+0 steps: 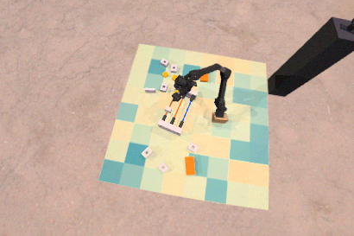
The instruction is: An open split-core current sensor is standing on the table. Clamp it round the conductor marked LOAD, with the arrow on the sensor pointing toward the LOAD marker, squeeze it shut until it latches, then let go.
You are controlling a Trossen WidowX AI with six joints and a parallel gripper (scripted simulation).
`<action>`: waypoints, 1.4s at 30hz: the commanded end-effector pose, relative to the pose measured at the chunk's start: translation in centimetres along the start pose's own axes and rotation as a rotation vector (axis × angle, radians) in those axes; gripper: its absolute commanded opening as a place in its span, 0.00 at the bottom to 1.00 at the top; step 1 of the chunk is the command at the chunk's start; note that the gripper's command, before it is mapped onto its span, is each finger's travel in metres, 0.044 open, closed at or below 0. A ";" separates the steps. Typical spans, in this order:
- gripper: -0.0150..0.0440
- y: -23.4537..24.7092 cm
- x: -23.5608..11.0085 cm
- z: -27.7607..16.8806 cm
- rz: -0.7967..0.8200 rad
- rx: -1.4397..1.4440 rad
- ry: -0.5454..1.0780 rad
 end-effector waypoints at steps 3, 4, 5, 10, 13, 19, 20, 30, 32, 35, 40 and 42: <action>1.00 -4.0 -1.6 -1.5 0.188 -0.740 -0.157; 1.00 -4.1 -1.7 -1.6 0.193 -0.781 -0.173; 1.00 -4.3 -1.7 -1.6 0.197 -0.822 -0.188; 1.00 -5.0 -2.2 -2.0 0.206 -1.028 -0.274; 1.00 -5.2 -2.2 -2.0 0.201 -1.108 -0.298; 1.00 -5.2 -2.2 -2.0 0.201 -1.108 -0.298; 1.00 -5.2 -2.2 -2.0 0.201 -1.108 -0.298; 1.00 -4.9 -2.4 -1.6 0.197 -1.045 -0.280; 1.00 -4.9 -2.4 -1.6 0.197 -1.045 -0.280; 1.00 -4.9 -2.4 -1.6 0.197 -1.045 -0.280; 1.00 -4.9 -2.4 -1.6 0.197 -1.045 -0.280; 1.00 -4.9 -2.4 -1.6 0.197 -1.045 -0.280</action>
Point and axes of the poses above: the point midway between the two fingers, 35 mm back from their tips, its own x axis out along the fingers, its own y axis across the jaws, z = x × y, the point moved 1 cm from there along -x, back along the fingers, and after that the axes turned 3 degrees about x, right-handed, at the moved point
